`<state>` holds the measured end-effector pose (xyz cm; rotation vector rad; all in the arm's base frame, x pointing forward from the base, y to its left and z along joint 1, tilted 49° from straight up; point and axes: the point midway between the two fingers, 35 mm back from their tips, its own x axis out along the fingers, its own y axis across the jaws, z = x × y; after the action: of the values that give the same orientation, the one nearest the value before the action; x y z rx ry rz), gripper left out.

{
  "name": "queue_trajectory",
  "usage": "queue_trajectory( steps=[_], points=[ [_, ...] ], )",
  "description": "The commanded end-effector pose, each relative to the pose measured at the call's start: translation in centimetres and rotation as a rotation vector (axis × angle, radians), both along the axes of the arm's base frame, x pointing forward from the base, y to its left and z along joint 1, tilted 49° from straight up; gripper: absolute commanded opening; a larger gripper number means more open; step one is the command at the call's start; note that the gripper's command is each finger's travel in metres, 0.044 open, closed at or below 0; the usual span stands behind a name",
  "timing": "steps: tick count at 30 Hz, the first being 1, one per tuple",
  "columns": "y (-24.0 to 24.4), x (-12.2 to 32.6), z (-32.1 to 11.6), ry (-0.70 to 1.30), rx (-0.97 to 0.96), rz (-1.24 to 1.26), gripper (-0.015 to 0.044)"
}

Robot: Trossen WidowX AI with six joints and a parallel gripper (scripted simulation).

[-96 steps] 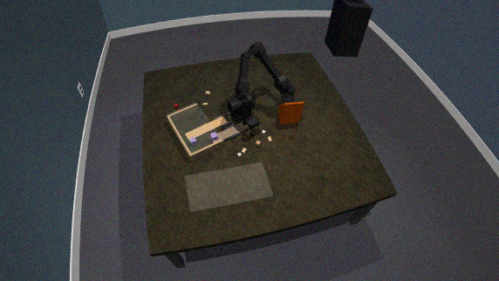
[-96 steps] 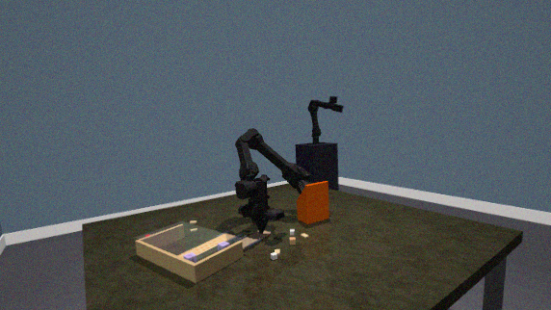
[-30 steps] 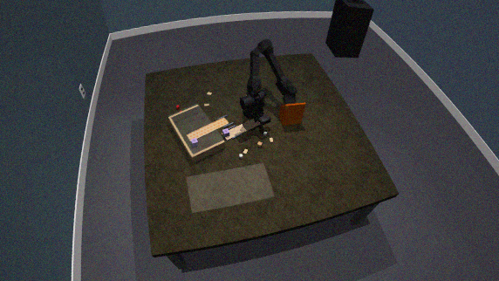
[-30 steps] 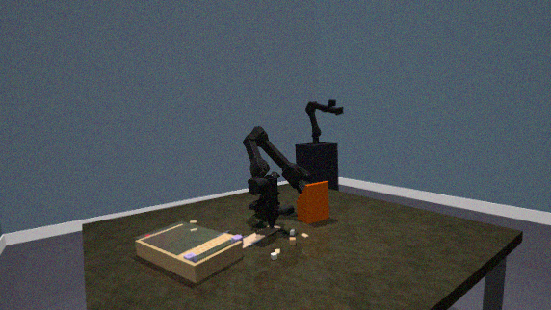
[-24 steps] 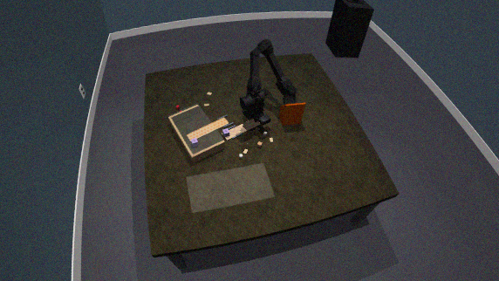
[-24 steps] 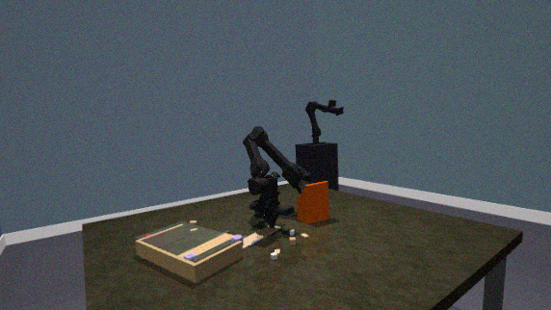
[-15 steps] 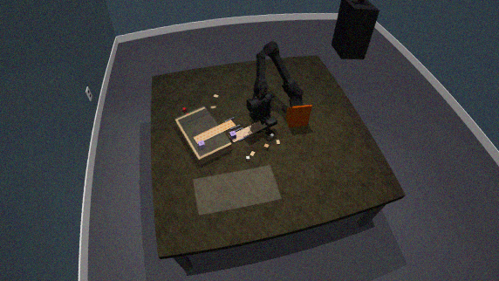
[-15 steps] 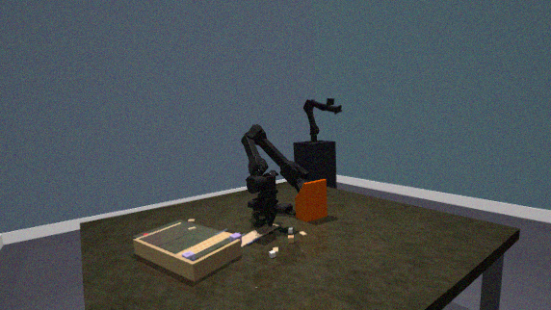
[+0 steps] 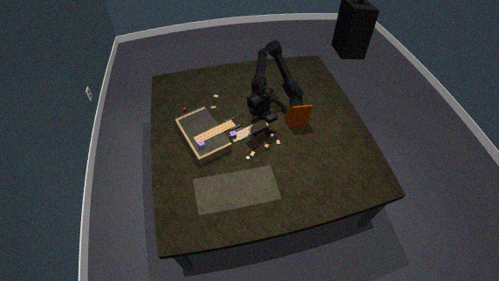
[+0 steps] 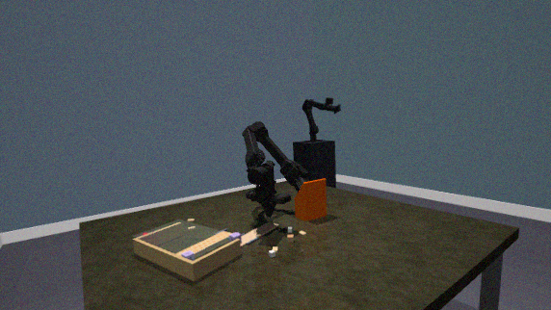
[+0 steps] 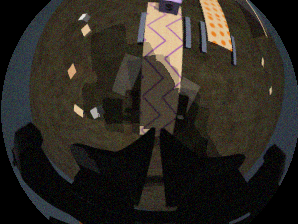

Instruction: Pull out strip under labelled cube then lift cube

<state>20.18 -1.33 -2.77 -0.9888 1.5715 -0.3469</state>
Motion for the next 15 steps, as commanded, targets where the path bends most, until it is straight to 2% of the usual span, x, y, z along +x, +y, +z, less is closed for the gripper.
queue_trajectory(
  steps=[1,13,15],
  points=[
    [0.6,1.5,-0.3,-0.090,0.009,-0.084,0.0105],
    [2.2,5.6,-0.9,-0.104,0.011,-0.094,0.0420],
    [2.5,6.3,-1.1,-0.105,0.011,-0.094,0.0440]
  ],
)
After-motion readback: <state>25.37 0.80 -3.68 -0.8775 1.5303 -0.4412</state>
